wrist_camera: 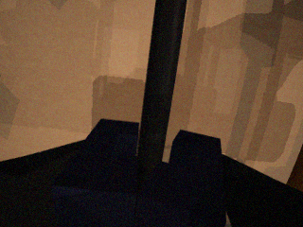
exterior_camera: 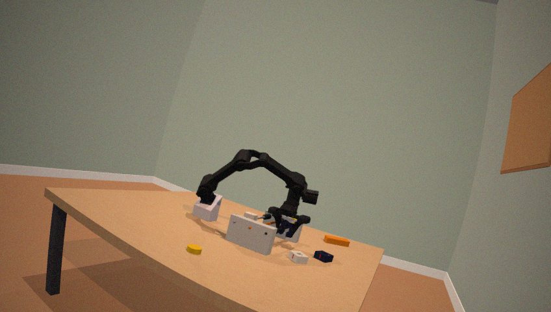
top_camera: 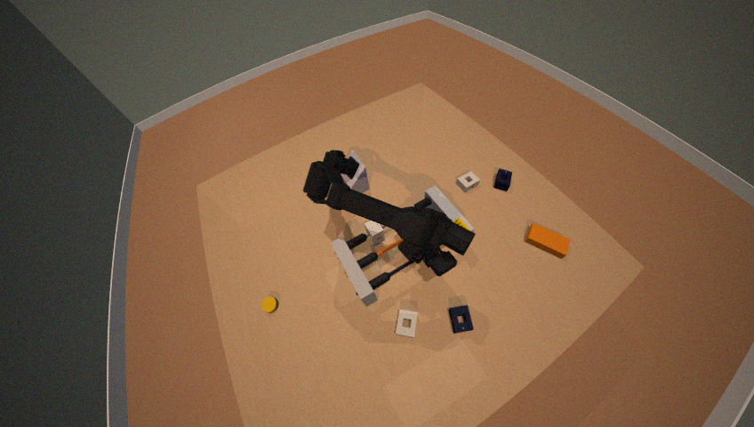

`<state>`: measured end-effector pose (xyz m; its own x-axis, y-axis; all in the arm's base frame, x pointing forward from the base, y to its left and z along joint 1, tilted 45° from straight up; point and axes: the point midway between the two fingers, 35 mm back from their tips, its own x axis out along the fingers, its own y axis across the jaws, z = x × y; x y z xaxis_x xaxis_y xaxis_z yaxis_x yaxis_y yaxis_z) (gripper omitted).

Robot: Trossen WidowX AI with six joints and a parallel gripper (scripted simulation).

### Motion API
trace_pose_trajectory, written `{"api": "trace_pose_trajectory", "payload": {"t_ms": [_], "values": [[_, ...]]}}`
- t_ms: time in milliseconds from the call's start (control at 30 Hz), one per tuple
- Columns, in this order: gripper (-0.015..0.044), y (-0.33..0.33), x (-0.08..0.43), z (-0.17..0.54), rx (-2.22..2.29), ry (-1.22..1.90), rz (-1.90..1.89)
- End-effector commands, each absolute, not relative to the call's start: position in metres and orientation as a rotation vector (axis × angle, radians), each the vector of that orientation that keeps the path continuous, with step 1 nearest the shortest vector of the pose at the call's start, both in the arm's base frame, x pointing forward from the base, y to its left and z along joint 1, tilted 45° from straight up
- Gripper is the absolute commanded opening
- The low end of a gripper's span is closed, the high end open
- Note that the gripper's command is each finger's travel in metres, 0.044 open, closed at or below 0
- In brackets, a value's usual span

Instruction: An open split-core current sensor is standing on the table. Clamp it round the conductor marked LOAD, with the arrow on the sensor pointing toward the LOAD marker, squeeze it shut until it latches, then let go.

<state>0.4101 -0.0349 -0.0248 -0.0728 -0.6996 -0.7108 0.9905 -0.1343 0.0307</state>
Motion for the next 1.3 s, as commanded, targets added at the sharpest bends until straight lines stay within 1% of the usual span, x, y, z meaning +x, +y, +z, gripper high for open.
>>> {"api": "trace_pose_trajectory", "payload": {"t_ms": [0, 133, 1267], "values": [[0.0103, -0.0344, 0.4095, -0.0248, 0.689, 0.564, -1.595], [0.0, -0.0344, 0.4095, -0.0248, 0.689, 0.564, -1.595], [0.0, -0.0344, 0.4095, -0.0248, 0.689, 0.564, -1.595]]}}
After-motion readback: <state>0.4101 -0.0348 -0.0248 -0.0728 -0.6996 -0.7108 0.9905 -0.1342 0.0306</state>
